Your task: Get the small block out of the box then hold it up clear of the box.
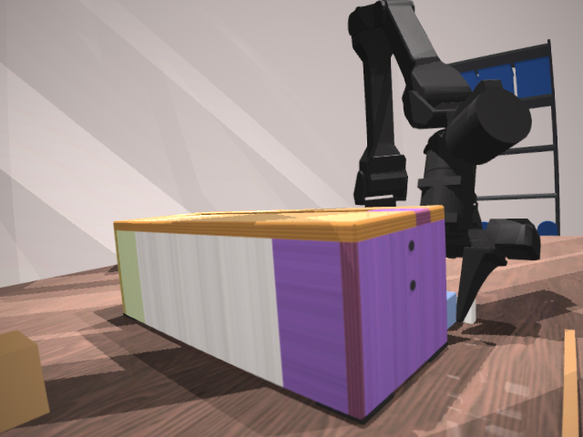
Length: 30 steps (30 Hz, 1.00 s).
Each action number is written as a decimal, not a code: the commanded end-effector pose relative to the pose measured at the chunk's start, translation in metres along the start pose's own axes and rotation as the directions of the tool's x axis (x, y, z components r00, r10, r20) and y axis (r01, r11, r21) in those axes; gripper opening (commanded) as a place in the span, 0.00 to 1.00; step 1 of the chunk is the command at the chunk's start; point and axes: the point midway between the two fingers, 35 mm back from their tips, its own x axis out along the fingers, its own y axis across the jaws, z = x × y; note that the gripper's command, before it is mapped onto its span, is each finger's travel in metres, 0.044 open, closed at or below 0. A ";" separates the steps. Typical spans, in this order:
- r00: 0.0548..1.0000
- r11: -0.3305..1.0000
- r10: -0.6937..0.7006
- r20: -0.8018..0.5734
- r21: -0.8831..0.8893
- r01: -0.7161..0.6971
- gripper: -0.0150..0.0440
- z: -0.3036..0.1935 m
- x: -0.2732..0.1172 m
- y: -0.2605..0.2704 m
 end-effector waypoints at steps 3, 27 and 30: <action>1.000 1.000 0.001 0.001 -0.004 -0.001 0.51 0.001 0.002 0.000; 1.000 1.000 0.000 0.001 -0.004 0.000 0.25 -0.025 -0.056 0.000; 1.000 0.998 -0.023 0.007 -0.051 0.024 0.25 -0.028 -0.064 0.002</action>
